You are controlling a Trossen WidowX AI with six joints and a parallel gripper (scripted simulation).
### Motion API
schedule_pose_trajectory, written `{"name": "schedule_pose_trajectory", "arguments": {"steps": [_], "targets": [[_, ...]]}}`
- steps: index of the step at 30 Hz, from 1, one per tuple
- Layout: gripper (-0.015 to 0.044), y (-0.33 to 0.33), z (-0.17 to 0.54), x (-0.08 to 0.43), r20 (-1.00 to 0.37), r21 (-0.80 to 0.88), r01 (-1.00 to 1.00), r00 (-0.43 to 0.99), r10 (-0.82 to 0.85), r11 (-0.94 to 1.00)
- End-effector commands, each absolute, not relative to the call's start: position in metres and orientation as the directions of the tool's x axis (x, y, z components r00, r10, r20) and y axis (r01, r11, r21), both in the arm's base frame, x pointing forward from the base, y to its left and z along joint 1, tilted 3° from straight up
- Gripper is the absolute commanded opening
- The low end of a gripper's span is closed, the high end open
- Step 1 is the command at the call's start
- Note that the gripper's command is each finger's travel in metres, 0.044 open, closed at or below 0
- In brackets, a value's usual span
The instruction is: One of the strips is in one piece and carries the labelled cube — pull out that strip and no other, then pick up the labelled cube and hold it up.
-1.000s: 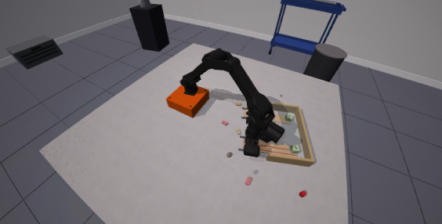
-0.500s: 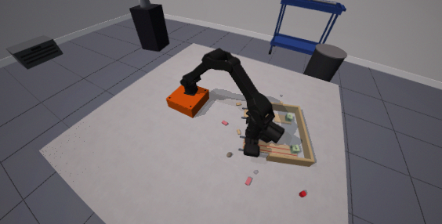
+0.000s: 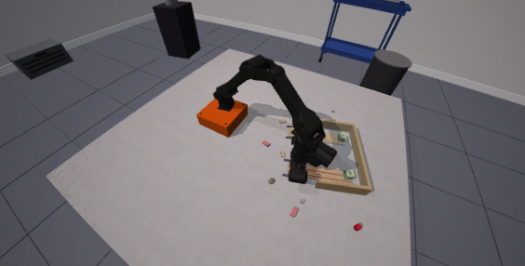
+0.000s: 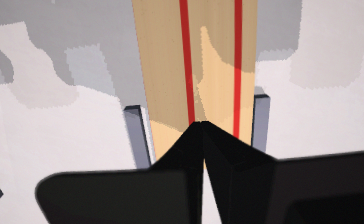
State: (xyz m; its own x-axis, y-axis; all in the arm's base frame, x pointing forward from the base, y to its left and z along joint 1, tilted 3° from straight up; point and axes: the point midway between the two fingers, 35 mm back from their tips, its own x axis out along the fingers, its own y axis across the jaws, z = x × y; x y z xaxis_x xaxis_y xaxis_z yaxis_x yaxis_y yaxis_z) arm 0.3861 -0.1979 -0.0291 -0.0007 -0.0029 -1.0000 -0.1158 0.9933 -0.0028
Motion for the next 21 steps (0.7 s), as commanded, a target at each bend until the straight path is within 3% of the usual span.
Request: {"name": "schedule_pose_trajectory", "arguments": {"steps": [1, 21], "targets": [[0.0000, -0.1987, -0.0311, 0.3863, -1.000, -0.006, -0.120, -0.001, -0.006, 0.993], [0.0000, -0.1992, -0.0331, 0.3873, -1.000, -0.006, -0.120, -0.001, -0.007, 0.993]]}}
